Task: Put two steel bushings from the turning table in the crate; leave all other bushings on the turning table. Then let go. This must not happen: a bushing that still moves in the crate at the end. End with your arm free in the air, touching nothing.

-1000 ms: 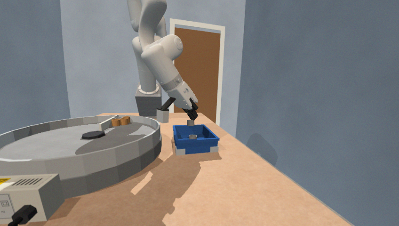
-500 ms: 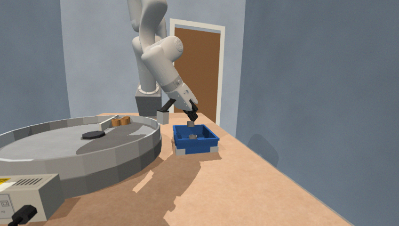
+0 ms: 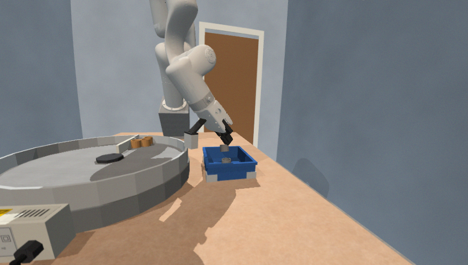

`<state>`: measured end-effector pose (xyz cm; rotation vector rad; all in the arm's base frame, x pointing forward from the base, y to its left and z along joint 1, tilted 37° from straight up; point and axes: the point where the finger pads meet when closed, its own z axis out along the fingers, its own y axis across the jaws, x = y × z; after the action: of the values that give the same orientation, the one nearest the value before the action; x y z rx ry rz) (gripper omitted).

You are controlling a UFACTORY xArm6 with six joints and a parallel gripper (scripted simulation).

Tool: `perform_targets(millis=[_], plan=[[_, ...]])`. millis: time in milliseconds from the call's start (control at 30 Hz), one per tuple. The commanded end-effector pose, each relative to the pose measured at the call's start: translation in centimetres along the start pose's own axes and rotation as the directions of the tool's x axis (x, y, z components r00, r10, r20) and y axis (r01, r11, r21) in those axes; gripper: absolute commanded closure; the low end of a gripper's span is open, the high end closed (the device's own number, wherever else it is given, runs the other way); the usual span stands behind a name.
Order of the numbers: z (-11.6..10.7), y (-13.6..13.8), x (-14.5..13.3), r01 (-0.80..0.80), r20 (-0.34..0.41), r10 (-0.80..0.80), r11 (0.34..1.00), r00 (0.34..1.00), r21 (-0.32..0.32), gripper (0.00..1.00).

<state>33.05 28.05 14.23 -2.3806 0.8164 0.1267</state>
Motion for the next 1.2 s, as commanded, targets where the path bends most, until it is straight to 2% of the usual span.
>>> perform_targets(millis=[0, 1167], plan=[[1.62, 0.35, 1.29, 0.018, 0.001, -0.018, 1.000, 1.000, -0.013, 1.00], [2.29, 0.35, 1.84, 0.018, 0.001, -0.018, 1.000, 1.000, -0.013, 1.00]])
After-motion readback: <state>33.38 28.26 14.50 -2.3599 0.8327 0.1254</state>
